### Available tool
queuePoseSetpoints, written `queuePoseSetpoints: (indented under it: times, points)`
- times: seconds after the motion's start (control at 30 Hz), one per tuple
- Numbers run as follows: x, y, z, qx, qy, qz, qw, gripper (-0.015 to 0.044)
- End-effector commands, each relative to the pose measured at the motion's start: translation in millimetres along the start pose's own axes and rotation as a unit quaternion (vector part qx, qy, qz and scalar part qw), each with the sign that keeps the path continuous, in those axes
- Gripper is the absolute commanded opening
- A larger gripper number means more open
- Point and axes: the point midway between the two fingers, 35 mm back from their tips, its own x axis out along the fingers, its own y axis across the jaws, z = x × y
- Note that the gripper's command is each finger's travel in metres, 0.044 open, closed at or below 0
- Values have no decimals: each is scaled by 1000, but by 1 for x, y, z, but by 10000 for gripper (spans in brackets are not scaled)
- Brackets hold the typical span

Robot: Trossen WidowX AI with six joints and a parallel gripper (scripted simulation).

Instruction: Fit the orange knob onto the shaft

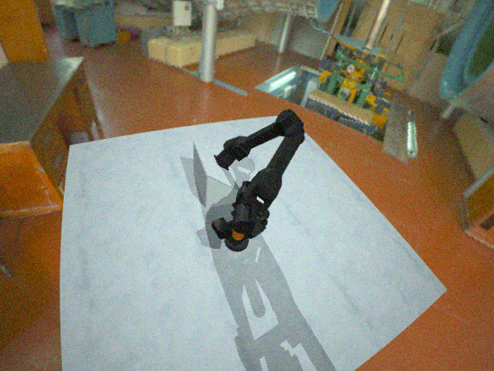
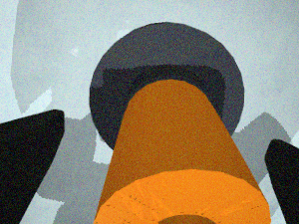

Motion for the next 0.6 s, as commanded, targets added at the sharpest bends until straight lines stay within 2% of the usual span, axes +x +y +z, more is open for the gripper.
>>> queuePoseSetpoints:
  times: [0.0,0.23,0.57]
  points:
    - [-3,0,1,0,0,0,1000,440]
    - [-93,-1,0,0,1,-2,1000,440]
    - [-96,-3,-1,0,1,-2,1000,440]
